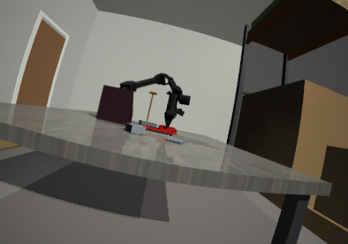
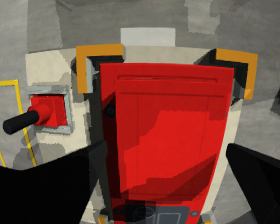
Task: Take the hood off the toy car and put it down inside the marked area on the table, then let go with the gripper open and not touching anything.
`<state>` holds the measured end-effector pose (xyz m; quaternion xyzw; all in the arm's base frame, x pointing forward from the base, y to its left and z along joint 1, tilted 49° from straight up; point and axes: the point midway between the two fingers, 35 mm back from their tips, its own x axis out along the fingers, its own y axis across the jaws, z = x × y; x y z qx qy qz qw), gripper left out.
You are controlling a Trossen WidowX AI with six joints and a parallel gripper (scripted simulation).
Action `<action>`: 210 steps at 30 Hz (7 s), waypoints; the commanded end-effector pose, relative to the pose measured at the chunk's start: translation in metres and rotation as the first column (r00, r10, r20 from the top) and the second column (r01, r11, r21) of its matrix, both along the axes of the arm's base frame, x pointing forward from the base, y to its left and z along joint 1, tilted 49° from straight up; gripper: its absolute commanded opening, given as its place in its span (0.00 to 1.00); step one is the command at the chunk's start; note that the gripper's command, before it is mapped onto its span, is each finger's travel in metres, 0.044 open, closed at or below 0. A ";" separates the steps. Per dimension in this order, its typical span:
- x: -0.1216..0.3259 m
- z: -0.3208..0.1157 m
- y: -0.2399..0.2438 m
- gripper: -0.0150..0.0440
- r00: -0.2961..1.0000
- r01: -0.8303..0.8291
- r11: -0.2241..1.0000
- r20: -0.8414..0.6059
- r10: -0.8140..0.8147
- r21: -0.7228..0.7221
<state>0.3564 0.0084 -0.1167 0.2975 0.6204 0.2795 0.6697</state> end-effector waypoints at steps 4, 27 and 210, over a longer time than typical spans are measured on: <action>0.000 -0.002 0.003 1.00 1.000 0.004 1.000 -0.004 -0.004 0.005; 0.001 -0.006 0.007 0.81 1.000 0.000 1.000 0.000 0.000 0.001; -0.044 0.170 0.129 0.25 1.000 0.001 1.000 -0.005 -0.001 0.004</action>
